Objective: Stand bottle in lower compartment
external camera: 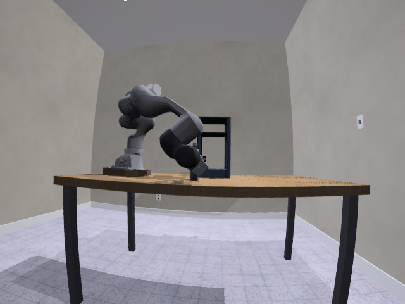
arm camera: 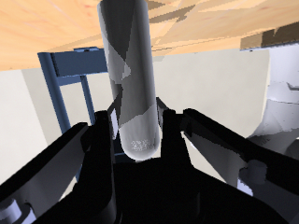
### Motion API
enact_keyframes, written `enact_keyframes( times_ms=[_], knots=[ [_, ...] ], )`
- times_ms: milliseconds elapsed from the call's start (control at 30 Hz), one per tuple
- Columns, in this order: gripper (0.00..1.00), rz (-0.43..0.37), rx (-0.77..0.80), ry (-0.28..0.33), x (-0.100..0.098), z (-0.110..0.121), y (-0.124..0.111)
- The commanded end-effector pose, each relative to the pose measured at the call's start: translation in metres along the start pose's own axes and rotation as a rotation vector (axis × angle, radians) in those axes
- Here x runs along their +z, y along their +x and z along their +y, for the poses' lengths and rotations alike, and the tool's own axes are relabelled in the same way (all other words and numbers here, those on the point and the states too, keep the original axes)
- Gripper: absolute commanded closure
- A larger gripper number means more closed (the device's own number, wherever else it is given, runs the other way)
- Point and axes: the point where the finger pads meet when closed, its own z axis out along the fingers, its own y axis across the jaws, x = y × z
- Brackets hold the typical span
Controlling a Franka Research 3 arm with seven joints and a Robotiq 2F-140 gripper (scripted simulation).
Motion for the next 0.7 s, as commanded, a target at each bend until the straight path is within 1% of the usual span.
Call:
enact_keyframes(
  times_ms=[0, 667],
  knots=[
    [1.0, 0.003, -0.003, 0.0, 0.0, -0.0004, 0.0015],
    [1.0, 0.003, -0.003, 0.0, 0.0, -0.0004, -0.0008]
  ],
)
